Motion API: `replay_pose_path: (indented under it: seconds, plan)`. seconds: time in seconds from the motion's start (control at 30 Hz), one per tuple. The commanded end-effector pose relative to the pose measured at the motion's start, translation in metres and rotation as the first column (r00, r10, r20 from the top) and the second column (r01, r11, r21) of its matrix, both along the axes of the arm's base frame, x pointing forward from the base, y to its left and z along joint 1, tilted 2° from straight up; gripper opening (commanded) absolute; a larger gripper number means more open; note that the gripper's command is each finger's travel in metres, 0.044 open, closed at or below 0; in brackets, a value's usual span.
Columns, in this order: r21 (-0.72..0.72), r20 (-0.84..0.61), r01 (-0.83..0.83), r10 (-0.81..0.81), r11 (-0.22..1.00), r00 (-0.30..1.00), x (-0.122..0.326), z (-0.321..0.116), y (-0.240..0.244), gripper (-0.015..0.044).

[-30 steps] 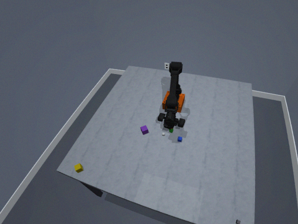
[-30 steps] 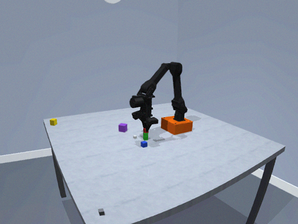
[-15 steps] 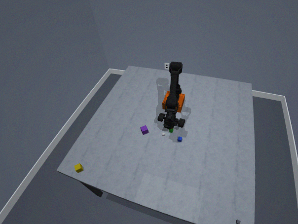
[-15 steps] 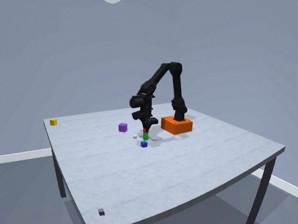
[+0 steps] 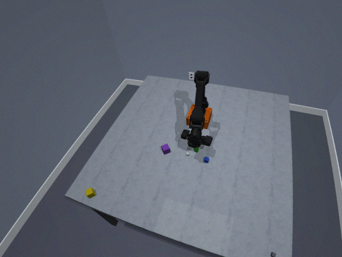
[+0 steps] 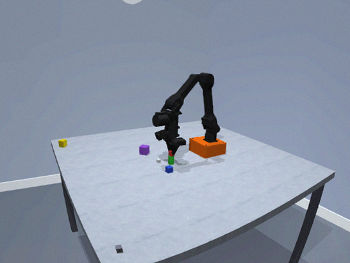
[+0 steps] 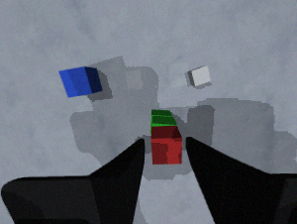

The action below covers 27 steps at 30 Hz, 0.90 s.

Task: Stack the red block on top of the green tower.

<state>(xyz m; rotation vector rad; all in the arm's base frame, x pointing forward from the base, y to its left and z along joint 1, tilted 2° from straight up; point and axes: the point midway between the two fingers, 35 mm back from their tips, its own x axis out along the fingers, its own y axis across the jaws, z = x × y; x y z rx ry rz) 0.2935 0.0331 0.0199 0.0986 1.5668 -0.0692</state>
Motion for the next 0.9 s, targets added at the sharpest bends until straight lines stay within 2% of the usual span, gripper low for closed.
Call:
replay_pose_path:
  seconds: [0.0, 0.2, 0.87]
  plan:
    - [-0.001, -0.001, 0.0, 0.0, 1.0, 1.0, -0.0002, -0.0006, -0.0002, 0.0289]
    - [-0.001, -0.001, 0.0, 0.0, 1.0, 1.0, -0.0002, -0.0006, -0.0002, 0.044]
    - [-0.001, -0.001, 0.0, 0.0, 1.0, 1.0, -0.0002, -0.0006, -0.0002, 0.044]
